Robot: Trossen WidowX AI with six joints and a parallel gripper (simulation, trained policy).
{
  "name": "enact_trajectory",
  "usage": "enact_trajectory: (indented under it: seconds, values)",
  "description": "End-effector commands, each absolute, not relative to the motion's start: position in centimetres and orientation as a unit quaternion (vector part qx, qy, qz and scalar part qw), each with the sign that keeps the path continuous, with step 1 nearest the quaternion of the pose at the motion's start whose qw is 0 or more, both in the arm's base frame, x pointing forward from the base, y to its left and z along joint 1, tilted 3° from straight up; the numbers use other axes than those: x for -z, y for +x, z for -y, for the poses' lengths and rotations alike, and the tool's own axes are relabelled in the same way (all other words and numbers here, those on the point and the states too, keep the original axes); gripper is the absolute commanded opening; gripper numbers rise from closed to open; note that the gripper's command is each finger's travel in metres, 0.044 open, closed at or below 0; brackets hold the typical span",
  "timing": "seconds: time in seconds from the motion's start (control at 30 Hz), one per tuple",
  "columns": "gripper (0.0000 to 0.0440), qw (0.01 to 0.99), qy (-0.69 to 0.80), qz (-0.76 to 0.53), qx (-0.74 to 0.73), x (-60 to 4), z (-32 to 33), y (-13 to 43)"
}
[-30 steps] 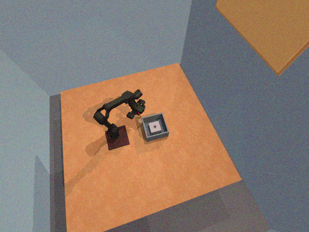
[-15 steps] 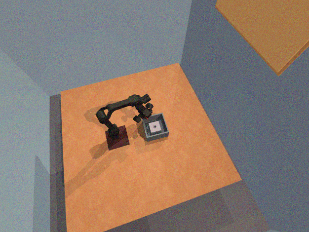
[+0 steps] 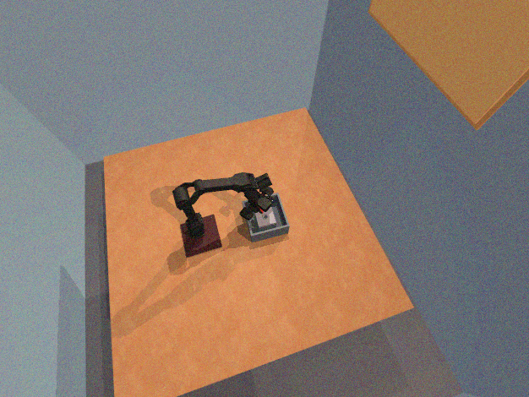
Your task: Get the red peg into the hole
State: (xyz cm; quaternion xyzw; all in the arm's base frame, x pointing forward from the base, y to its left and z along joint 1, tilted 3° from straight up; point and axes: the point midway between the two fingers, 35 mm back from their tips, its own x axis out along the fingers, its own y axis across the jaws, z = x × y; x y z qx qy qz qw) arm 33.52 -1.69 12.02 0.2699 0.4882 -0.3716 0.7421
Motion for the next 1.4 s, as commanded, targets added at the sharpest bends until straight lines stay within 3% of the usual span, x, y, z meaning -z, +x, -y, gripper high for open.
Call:
enact_trajectory:
  seconds: [0.0,0.33,0.57,0.63,0.73,1.03,1.37]
  values:
    - [0.0,0.742,0.265,-0.497,0.363,-11.4,2.2,34.0]
    - [0.0006,0.741,0.242,-0.534,0.326,-8.9,3.2,34.8]
    - [0.015,0.731,0.24,-0.558,0.311,-7.7,3.6,35.0]
    - [0.0154,0.735,0.235,-0.559,0.305,-8.1,3.9,35.4]
    - [0.02,0.735,0.236,-0.561,0.298,-8.6,4.0,36.1]
    - [0.0433,0.732,0.253,-0.572,0.271,-10.1,3.8,38.6]
    - [0.044,0.723,0.265,-0.591,0.238,-11.9,2.8,40.8]
